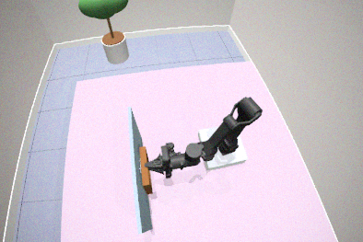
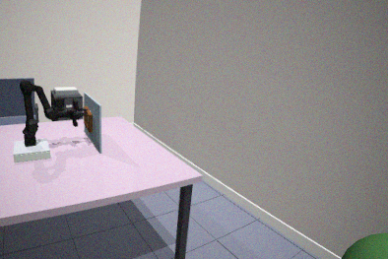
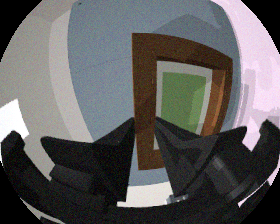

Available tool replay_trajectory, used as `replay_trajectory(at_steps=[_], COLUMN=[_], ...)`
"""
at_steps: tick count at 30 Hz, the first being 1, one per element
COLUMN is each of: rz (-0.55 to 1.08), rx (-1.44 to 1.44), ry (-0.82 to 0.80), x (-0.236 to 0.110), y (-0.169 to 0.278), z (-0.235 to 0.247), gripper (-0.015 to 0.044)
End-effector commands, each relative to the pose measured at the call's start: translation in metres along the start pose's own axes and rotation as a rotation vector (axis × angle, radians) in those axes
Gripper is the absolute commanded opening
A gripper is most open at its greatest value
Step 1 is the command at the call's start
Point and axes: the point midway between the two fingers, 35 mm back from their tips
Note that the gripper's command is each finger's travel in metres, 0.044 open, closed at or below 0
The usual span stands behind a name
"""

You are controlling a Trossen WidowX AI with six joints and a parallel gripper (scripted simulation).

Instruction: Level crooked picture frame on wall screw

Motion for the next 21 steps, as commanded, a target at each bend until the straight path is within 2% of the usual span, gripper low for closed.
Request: replay_trajectory(at_steps=[1, 21], rz=[0.0, 0.0], rx=[-0.002, -0.002], ry=[-0.003, -0.003], x=[0.0001, 0.0001], y=[-0.0005, -0.0022], z=[0.0021, 0.0082], gripper=[0.0, 0.0])
Point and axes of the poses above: the point midway between the two fingers, 35 mm back from their tips, its own x axis out along the fingers, its own z axis across the jaws, y = z × x, and after that the axes turned 15 degrees about -x, right-handed
